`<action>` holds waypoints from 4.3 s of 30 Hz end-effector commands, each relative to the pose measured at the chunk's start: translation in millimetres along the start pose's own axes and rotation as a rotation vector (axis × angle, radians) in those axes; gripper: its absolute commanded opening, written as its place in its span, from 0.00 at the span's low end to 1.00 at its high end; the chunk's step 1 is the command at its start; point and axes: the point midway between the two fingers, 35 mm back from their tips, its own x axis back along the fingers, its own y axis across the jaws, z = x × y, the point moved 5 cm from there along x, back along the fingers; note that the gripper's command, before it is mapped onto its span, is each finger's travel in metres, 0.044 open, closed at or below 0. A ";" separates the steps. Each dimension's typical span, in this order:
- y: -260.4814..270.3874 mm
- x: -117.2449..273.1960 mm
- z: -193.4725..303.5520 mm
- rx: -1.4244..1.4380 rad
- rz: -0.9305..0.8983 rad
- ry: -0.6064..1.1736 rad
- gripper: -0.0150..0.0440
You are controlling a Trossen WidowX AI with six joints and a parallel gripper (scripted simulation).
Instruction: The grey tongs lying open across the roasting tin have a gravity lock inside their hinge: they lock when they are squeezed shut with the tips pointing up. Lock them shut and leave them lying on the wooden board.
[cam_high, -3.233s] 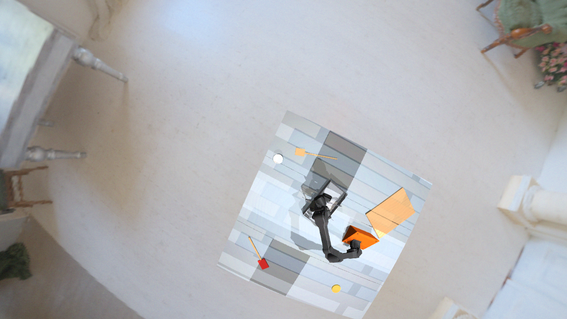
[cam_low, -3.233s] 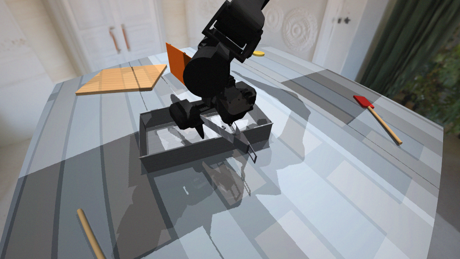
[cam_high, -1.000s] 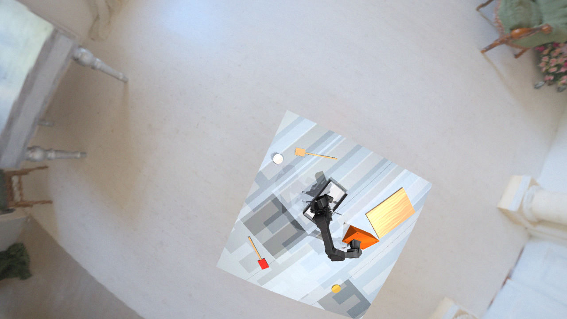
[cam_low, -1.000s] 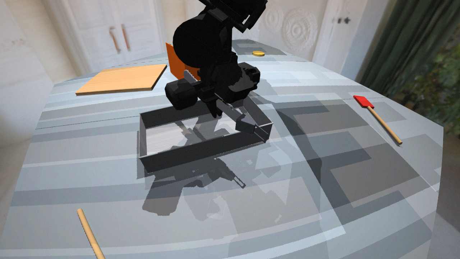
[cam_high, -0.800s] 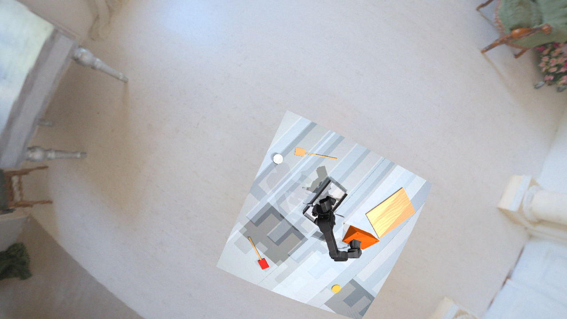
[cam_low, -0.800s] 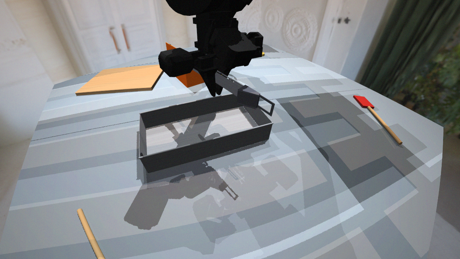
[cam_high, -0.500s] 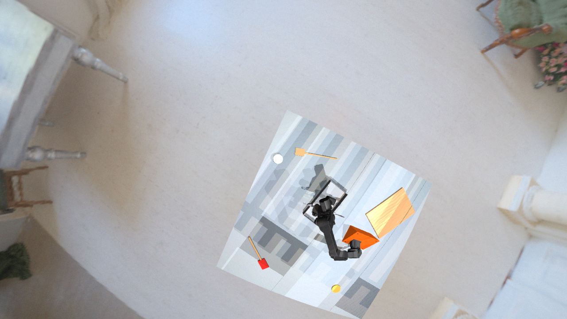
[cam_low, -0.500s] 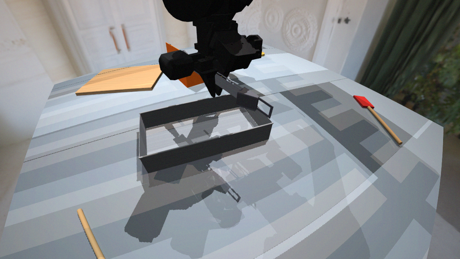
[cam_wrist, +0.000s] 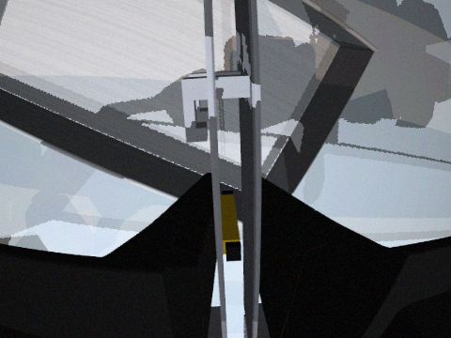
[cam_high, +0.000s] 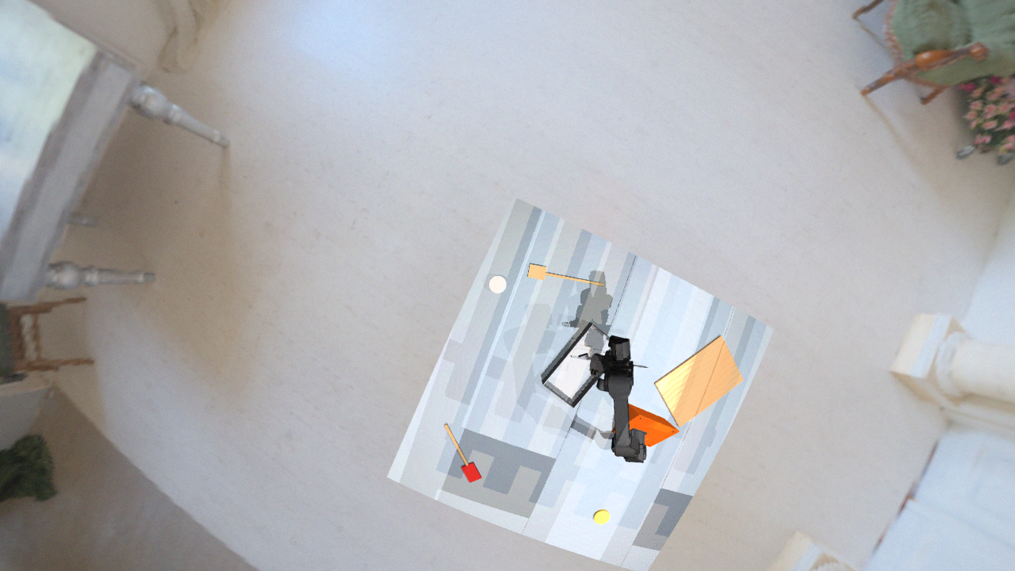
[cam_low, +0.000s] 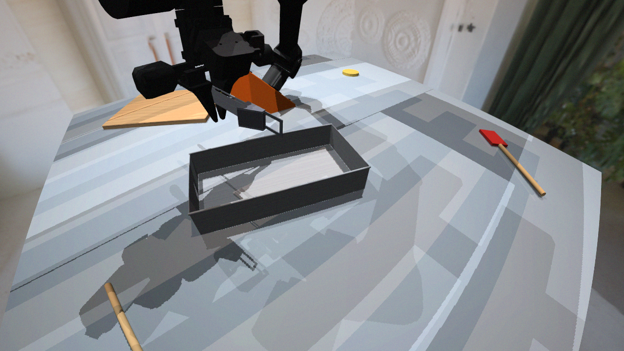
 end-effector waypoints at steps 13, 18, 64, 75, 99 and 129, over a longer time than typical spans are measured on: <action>-65.4 -1.3 123.7 0.254 0.005 0.015 0.00; -78.0 -6.7 165.7 0.340 -0.006 0.015 0.00; -75.8 2.4 277.4 -0.872 0.018 0.016 0.00; -69.9 5.9 301.6 -1.298 0.028 0.013 0.00; -52.7 10.3 353.6 -2.227 0.046 -0.001 0.00; -24.2 9.3 414.9 -3.388 0.062 -0.024 0.00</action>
